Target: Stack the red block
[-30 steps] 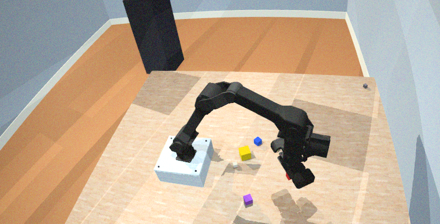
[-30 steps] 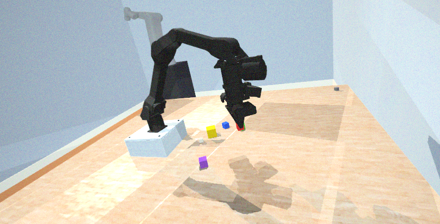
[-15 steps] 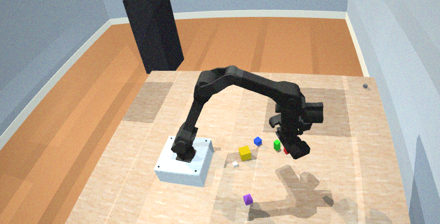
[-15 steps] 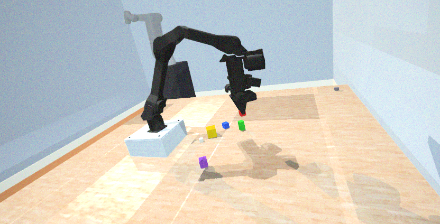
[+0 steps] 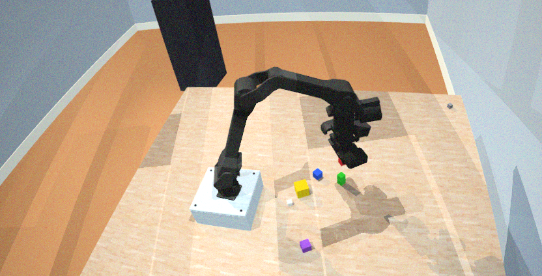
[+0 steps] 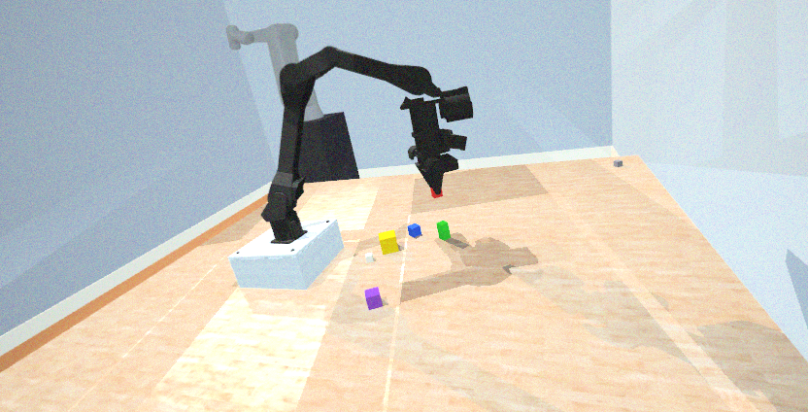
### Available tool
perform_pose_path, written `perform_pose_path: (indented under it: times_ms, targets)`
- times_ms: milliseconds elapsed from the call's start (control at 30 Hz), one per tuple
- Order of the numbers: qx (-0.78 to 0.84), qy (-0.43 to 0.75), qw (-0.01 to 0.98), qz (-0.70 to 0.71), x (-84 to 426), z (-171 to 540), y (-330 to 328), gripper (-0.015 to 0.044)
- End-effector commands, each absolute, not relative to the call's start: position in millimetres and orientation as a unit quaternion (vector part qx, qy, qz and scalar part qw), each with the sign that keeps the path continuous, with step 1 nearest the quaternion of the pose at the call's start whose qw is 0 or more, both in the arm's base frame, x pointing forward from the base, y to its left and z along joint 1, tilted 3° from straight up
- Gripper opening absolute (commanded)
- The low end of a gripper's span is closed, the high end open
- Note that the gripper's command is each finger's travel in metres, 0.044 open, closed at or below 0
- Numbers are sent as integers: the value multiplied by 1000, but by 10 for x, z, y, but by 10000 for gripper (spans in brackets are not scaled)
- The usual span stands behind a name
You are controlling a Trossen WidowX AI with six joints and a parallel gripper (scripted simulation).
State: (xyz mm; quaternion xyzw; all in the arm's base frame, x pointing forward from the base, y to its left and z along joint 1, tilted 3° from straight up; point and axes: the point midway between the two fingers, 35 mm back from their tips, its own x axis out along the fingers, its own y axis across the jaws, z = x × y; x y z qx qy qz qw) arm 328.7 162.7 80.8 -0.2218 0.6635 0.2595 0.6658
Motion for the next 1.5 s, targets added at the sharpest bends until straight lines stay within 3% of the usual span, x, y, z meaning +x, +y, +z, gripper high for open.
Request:
perform_pose_path:
  times_ms: [0, 767, 1467]
  targets:
    - [-218, 662, 668, 260, 3197, 829, 1738, 0]
    - [-218, 662, 668, 260, 3199, 55, 1803, 0]
    - [-218, 662, 668, 260, 3198, 47, 1803, 0]
